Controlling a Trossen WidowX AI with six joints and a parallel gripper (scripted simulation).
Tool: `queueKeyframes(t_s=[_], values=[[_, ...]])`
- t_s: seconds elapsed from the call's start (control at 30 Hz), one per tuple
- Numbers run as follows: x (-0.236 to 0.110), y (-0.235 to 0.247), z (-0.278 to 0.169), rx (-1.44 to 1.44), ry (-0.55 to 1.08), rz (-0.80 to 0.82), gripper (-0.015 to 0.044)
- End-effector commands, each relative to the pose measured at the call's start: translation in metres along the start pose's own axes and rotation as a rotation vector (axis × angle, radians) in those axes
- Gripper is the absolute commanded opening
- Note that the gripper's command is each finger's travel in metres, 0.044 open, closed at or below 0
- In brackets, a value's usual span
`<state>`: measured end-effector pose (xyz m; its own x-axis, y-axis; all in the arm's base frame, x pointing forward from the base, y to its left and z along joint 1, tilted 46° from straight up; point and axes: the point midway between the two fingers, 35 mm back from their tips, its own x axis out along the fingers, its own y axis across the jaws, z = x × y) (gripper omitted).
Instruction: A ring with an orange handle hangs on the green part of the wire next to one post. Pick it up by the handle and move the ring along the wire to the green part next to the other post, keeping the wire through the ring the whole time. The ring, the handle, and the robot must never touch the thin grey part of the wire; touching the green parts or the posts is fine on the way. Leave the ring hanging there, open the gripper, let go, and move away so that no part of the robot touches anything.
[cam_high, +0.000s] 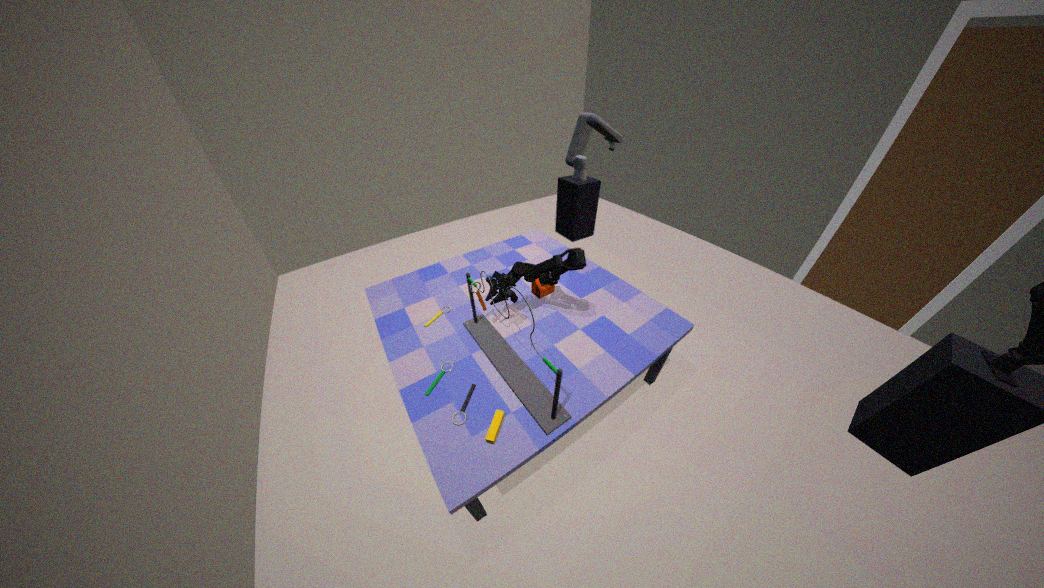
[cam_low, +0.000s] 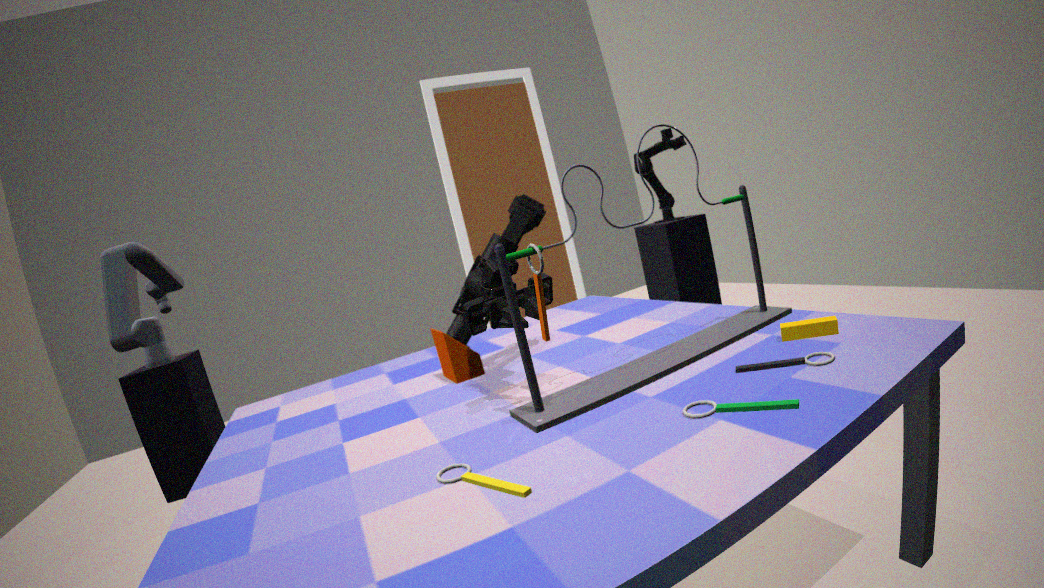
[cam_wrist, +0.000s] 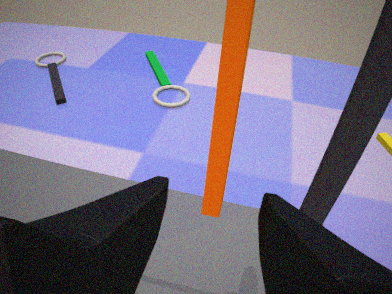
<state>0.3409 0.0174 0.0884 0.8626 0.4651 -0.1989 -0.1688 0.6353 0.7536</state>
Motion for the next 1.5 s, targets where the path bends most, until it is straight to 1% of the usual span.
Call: queueKeyframes(t_s=[0.0,0.97,1.03,1.13,1.17,1.3,1.33,1.47], values=[[-0.007,0.0,-0.004,0.002,0.009,-0.001,0.016],[-0.007,0.0,-0.004,0.002,0.009,-0.001,0.016],[-0.014,0.0,-0.002,0.002,0.002,-0.001,0.0212],[-0.045,0.001,-0.007,0.003,0.0,0.001,0.0291],[-0.051,0.001,-0.008,0.003,-0.001,0.002,0.0317],[-0.053,0.001,-0.008,0.004,-0.001,0.003,0.0423],[-0.053,0.001,-0.008,0.004,-0.001,0.003,0.044],[-0.053,0.001,-0.008,0.004,-0.001,0.003,0.044]])
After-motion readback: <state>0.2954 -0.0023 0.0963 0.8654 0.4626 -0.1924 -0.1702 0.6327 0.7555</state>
